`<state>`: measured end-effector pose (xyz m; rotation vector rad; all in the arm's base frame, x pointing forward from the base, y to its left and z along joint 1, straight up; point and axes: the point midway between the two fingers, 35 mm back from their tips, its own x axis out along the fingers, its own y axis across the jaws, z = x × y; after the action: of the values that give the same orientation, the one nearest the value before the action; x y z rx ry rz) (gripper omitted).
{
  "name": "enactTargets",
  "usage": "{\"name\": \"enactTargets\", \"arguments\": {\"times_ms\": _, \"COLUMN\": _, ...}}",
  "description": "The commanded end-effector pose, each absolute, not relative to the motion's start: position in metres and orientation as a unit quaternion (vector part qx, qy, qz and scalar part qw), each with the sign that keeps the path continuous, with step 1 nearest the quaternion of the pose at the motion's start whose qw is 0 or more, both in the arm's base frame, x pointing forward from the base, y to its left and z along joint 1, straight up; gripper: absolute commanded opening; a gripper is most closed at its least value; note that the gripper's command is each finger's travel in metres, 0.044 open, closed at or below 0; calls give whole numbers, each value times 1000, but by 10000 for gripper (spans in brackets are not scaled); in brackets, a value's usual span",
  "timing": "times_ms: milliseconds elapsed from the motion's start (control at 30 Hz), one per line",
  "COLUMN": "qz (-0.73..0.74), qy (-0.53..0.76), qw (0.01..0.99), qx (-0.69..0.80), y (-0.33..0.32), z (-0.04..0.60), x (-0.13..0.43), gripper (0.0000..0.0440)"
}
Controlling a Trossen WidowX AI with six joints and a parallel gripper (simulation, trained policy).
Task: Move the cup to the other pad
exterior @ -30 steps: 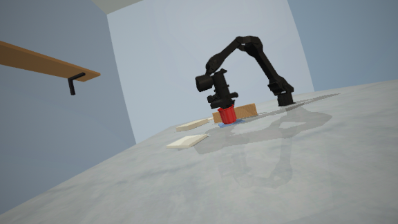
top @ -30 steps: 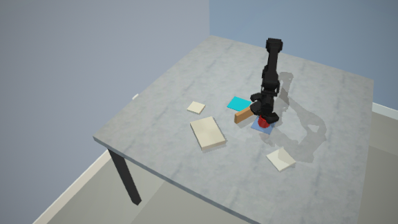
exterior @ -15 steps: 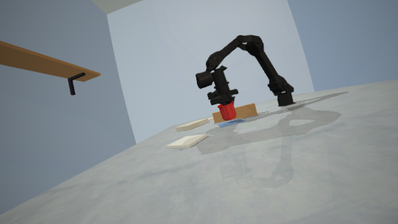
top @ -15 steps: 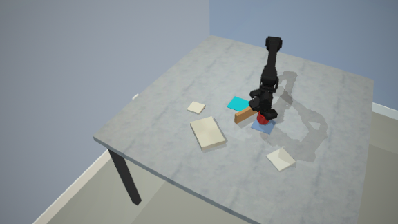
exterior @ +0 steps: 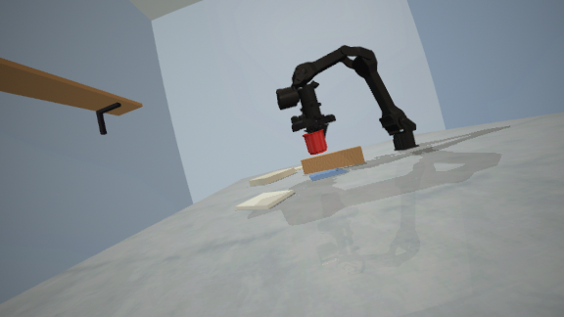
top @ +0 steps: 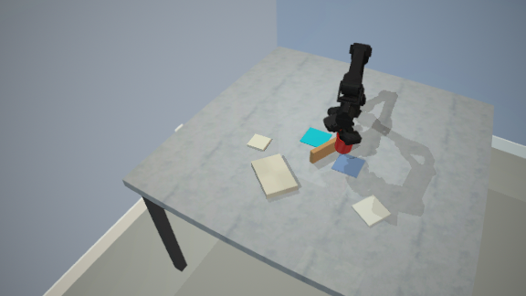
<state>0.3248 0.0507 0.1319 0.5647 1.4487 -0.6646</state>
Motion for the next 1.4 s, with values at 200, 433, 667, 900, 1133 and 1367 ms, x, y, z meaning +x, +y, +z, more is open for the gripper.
{"name": "enactTargets", "arguments": {"times_ms": 200, "qz": -308, "qy": 611, "qw": 670, "qx": 289, "y": 28, "z": 154, "x": 330, "gripper": 0}}
{"name": "enactTargets", "arguments": {"times_ms": 433, "qz": -319, "qy": 590, "qw": 674, "qx": 310, "y": 7, "z": 162, "x": 331, "gripper": 0}}
{"name": "enactTargets", "arguments": {"times_ms": 667, "qz": -331, "qy": 572, "qw": 676, "qx": 326, "y": -14, "z": 165, "x": 329, "gripper": 0}}
{"name": "enactTargets", "arguments": {"times_ms": 900, "qz": -343, "qy": 558, "qw": 676, "qx": 338, "y": -34, "z": 161, "x": 325, "gripper": 0}}
{"name": "enactTargets", "arguments": {"times_ms": 1133, "qz": -355, "qy": 547, "qw": 673, "qx": 348, "y": -52, "z": 154, "x": 320, "gripper": 0}}
{"name": "enactTargets", "arguments": {"times_ms": 1367, "qz": -367, "qy": 537, "qw": 670, "qx": 357, "y": -67, "z": 144, "x": 312, "gripper": 0}}
